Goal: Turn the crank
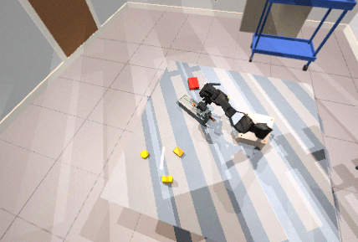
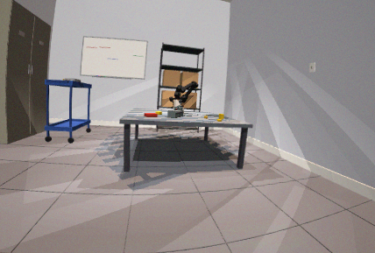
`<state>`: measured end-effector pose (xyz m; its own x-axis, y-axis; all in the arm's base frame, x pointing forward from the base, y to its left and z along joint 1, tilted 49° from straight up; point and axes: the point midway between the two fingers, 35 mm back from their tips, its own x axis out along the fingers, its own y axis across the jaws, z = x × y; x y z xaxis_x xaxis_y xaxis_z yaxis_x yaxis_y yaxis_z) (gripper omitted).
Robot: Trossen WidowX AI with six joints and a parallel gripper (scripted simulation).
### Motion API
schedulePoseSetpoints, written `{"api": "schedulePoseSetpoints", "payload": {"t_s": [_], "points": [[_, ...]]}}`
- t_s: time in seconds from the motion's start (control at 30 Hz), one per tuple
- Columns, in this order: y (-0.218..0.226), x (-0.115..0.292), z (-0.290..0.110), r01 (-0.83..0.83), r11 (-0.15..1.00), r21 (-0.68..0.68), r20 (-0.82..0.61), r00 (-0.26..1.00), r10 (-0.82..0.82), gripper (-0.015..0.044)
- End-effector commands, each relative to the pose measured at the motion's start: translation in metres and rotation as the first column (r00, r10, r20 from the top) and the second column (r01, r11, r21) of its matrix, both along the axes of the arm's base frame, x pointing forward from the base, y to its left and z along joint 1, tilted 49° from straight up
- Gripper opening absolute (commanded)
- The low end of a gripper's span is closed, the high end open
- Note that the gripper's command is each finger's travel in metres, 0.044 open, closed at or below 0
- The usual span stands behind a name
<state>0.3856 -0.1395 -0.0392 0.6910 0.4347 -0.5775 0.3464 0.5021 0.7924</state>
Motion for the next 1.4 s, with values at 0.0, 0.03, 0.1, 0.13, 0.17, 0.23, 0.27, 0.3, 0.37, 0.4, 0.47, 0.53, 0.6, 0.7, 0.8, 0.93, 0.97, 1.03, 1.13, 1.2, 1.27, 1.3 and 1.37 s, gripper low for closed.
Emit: {"api": "schedulePoseSetpoints", "payload": {"t_s": [0.0, 0.03, 0.1, 0.13, 0.17, 0.23, 0.27, 0.3, 0.37, 0.4, 0.47, 0.53, 0.6, 0.7, 0.8, 0.93, 0.97, 1.03, 1.13, 1.2, 1.27, 1.3, 1.37], "points": [[-0.0001, 0.0000, -0.0001, 0.000, 1.000, -0.001, 0.000, 1.000, 0.000, 0.0361], [-0.0001, 0.0000, -0.0001, 0.000, 1.000, -0.001, 0.000, 1.000, 0.000, 0.0335], [-0.0001, 0.0000, -0.0001, 0.000, 1.000, -0.001, 0.000, 1.000, 0.000, 0.0282], [-0.0001, 0.0000, -0.0001, 0.000, 1.000, -0.001, 0.000, 1.000, 0.000, 0.0256], [-0.0001, 0.0000, -0.0001, 0.000, 1.000, -0.001, 0.000, 1.000, 0.000, 0.0230], [-0.0001, 0.0000, -0.0001, 0.000, 1.000, -0.001, 0.000, 1.000, 0.000, 0.0177], [-0.0001, 0.0000, -0.0001, 0.000, 1.000, -0.001, 0.000, 1.000, 0.000, 0.0151], [-0.0001, 0.0000, -0.0001, 0.000, 1.000, -0.001, 0.000, 1.000, 0.000, 0.0125], [-0.0001, 0.0000, -0.0001, 0.000, 1.000, -0.001, 0.000, 1.000, 0.000, 0.0072], [-0.0001, 0.0000, -0.0001, 0.000, 1.000, -0.001, 0.000, 1.000, 0.000, 0.0046], [-0.0001, 0.0000, -0.0001, 0.000, 1.000, -0.001, 0.000, 1.000, 0.000, 0.0000], [-0.0001, 0.0000, -0.0001, 0.000, 1.000, -0.001, 0.000, 1.000, 0.000, 0.0000], [-0.0001, 0.0000, -0.0001, 0.000, 1.000, -0.001, 0.000, 1.000, 0.000, 0.0000], [-0.0001, 0.0000, -0.0001, 0.000, 1.000, -0.001, 0.000, 1.000, 0.000, 0.0000], [0.0000, 0.0000, 0.0000, 0.000, 1.000, 0.000, 0.000, 1.000, 0.000, 0.0000], [0.0000, 0.0000, 0.0000, 0.000, 1.000, 0.000, 0.000, 1.000, 0.000, 0.0000], [0.0000, 0.0000, 0.0000, 0.000, 1.000, 0.000, 0.000, 1.000, 0.000, 0.0000], [0.0000, 0.0000, 0.0000, 0.000, 1.000, 0.000, 0.000, 1.000, 0.000, 0.0000], [0.0000, 0.0000, 0.0000, 0.000, 1.000, 0.000, 0.000, 1.000, 0.000, 0.0079], [0.0000, 0.0000, 0.0000, 0.000, 1.000, 0.000, 0.000, 1.000, 0.000, 0.0131], [0.0000, 0.0000, 0.0000, 0.000, 1.000, 0.000, 0.000, 1.000, 0.000, 0.0184], [0.0000, 0.0000, 0.0000, 0.000, 1.000, 0.000, 0.000, 1.000, 0.000, 0.0210], [0.0000, 0.0000, 0.0000, 0.000, 1.000, 0.000, 0.000, 1.000, 0.000, 0.0262]]}}
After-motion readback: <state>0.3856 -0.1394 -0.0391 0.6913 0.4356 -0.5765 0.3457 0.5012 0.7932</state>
